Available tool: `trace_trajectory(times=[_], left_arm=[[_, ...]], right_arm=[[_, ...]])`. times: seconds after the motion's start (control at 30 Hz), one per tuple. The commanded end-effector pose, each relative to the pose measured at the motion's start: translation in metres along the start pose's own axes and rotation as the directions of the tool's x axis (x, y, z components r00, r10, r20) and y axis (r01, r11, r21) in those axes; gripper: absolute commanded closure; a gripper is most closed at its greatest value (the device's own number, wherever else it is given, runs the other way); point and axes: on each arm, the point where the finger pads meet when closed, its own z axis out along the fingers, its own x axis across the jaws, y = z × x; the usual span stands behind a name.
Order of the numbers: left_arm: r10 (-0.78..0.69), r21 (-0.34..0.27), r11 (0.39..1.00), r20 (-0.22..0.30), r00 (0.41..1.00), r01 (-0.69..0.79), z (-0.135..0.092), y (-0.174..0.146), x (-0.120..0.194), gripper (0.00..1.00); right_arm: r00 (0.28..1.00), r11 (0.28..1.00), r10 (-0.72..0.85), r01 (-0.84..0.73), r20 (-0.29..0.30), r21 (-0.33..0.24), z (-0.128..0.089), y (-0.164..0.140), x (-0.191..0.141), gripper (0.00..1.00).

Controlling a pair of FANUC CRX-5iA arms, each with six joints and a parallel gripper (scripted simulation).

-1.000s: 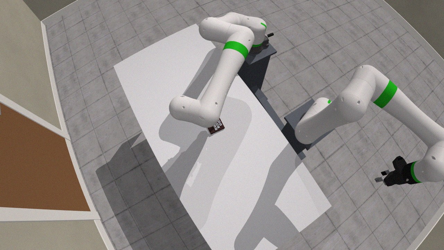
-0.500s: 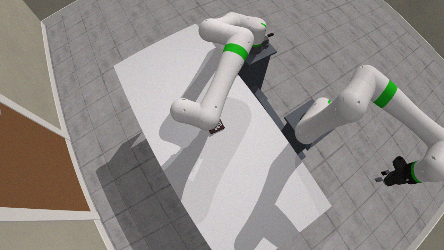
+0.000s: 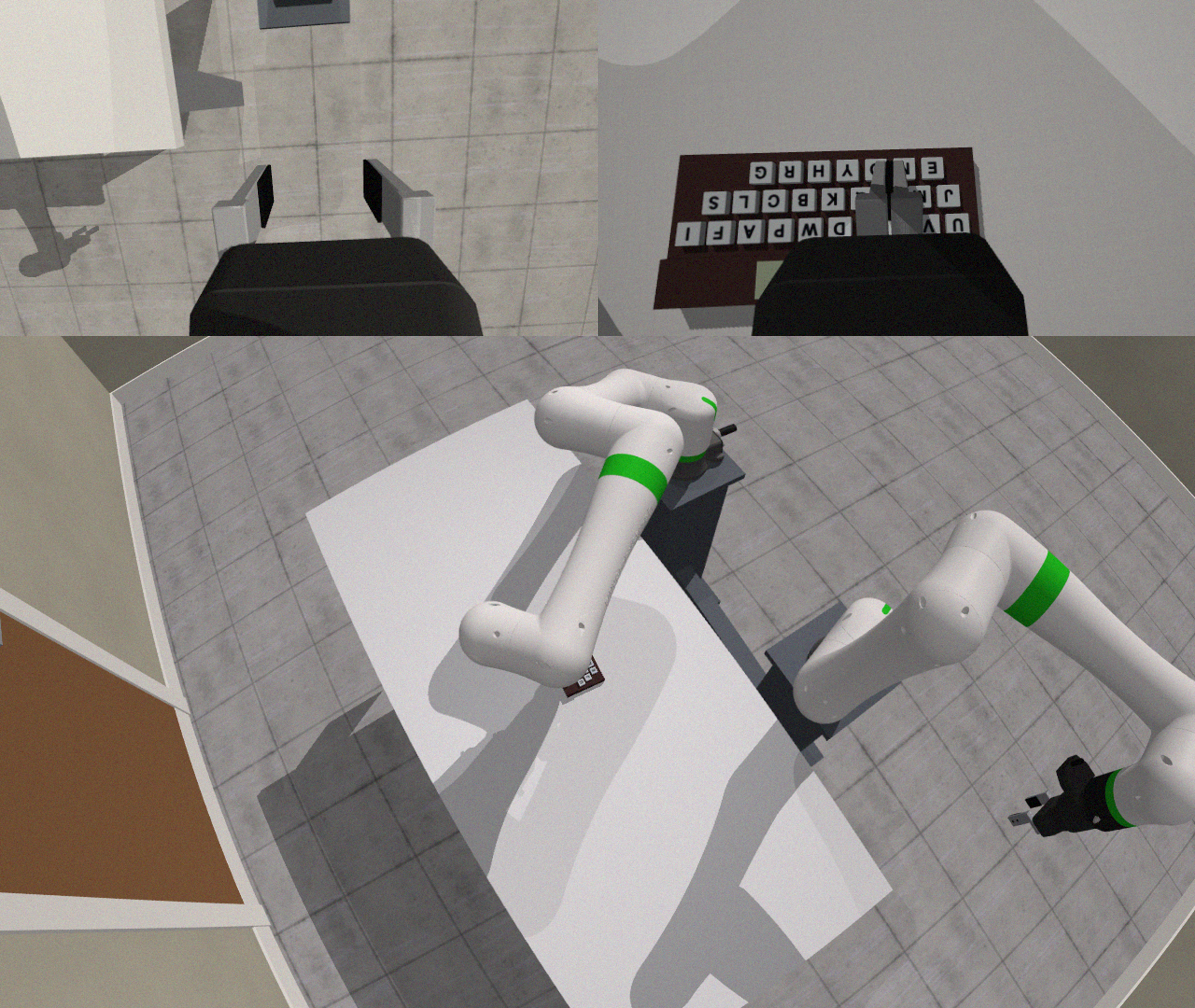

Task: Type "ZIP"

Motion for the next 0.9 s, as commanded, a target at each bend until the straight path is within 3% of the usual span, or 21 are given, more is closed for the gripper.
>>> trace_trajectory(times=[0.0,0.87], left_arm=[[0.000,-0.002,1.000,0.000,1.000,0.000,-0.0010,0.0003,-0.0002,0.00],[0.000,-0.002,1.000,0.000,1.000,0.000,-0.0010,0.0003,-0.0002,0.00]], right_arm=[[1.000,1.000,-0.001,0.001,-0.001,-0.003,-0.0009,0.0004,0.0003,1.00],[1.000,1.000,-0.001,0.001,-0.001,-0.003,0.0014,0.0015,0.0003,1.00]])
